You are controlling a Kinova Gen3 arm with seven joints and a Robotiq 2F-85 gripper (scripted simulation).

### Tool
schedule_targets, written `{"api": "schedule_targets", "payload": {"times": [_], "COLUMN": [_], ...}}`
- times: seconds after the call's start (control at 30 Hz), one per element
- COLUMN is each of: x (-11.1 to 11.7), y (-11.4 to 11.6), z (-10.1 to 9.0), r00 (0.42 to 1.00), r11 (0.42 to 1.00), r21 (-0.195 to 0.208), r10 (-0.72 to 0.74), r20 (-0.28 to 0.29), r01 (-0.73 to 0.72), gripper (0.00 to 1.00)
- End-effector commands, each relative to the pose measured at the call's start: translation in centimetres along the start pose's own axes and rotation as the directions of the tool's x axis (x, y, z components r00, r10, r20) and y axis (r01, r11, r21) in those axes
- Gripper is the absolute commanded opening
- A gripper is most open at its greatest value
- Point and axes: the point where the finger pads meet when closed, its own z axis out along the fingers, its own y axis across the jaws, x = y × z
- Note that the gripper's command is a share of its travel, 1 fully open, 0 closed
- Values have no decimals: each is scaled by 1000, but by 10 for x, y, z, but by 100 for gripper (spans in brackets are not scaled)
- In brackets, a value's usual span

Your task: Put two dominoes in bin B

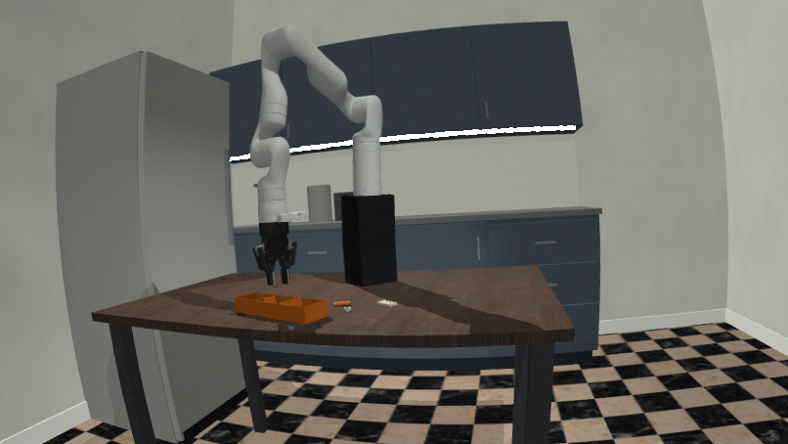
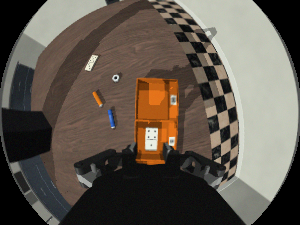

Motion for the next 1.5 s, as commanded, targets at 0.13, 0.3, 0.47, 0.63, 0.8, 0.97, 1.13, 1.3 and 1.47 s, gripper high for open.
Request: {"api": "schedule_targets", "payload": {"times": [0.13, 0.3, 0.47, 0.63, 0.8, 0.97, 1.13, 1.3, 1.47], "x": [0, 0, 0, 0, 0, 0, 0, 0, 0], "y": [4, 4, 4, 3, 3, 3, 3, 3, 3], "z": [-29, -49, -61, -81, -101, -121, -132, -132, -132], "r00": [1000, 1000, 1000, 1000, 1000, 1000, 1000, 1000, 1000], "r11": [1000, 1000, 1000, 1000, 1000, 1000, 1000, 1000, 1000], "r21": [-9, -9, -9, -10, -10, -10, -10, -10, -10], "r10": [0, 0, 0, 0, 0, 0, 0, 0, 0], "r20": [0, 0, 0, 0, 0, 0, 0, 0, 0], "r01": [0, 0, 0, 0, 0, 0, 0, 0, 0], "gripper": [100, 100, 100, 100, 100, 100, 100, 100, 100]}}
